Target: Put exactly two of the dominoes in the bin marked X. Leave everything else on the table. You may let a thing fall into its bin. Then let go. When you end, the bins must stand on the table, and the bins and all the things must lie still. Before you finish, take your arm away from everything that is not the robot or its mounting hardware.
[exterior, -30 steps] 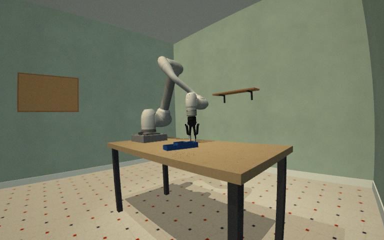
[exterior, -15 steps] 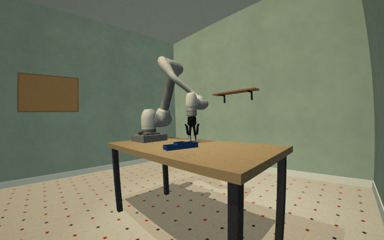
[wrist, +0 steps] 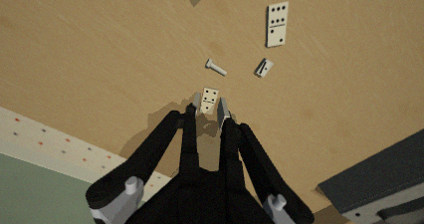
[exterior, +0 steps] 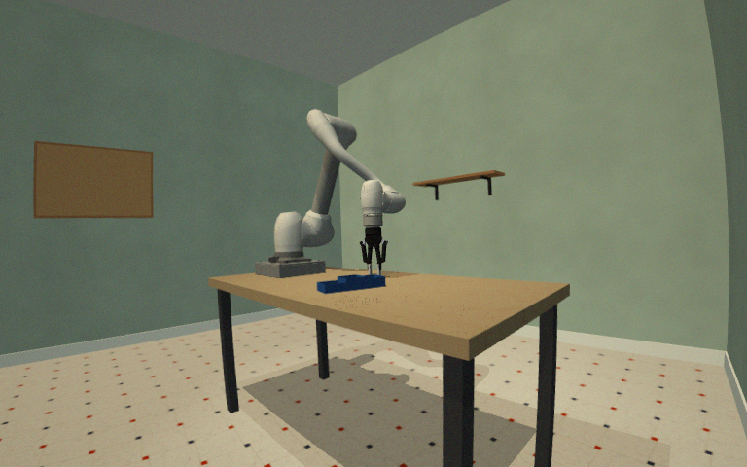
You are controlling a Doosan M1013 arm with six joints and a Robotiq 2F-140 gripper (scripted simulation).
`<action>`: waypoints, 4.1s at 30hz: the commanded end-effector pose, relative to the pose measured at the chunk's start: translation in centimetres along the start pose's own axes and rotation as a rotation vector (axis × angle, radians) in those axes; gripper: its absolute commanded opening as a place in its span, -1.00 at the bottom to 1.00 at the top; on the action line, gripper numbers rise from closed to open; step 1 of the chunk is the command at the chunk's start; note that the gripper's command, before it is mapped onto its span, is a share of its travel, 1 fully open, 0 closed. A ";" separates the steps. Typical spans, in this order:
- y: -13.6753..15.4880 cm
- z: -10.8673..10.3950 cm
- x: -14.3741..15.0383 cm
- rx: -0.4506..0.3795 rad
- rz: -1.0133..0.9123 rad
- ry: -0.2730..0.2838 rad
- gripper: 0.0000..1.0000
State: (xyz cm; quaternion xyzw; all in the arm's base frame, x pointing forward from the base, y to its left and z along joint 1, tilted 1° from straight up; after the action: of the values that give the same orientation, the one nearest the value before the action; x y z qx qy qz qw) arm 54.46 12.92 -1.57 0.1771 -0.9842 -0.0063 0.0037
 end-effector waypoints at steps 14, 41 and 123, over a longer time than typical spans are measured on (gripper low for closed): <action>0.0 0.1 -0.3 0.001 -0.002 -0.001 -0.75; 0.0 0.1 -0.3 0.001 -0.002 -0.001 -0.75; 0.0 -5.9 -0.3 0.001 -0.002 -0.001 -0.75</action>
State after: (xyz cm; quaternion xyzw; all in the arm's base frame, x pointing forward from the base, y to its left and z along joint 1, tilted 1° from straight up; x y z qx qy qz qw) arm 54.45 12.98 3.76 0.1778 -0.9840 -0.0072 0.0057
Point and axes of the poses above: the point where the finger pads meet when closed, its own z axis out along the fingers, its own x axis across the jaws, y = z × x, the point moved 2 cm from there along -z, back along the fingers, and after that the axes turned 5 degrees about z, right-handed, at the moved point
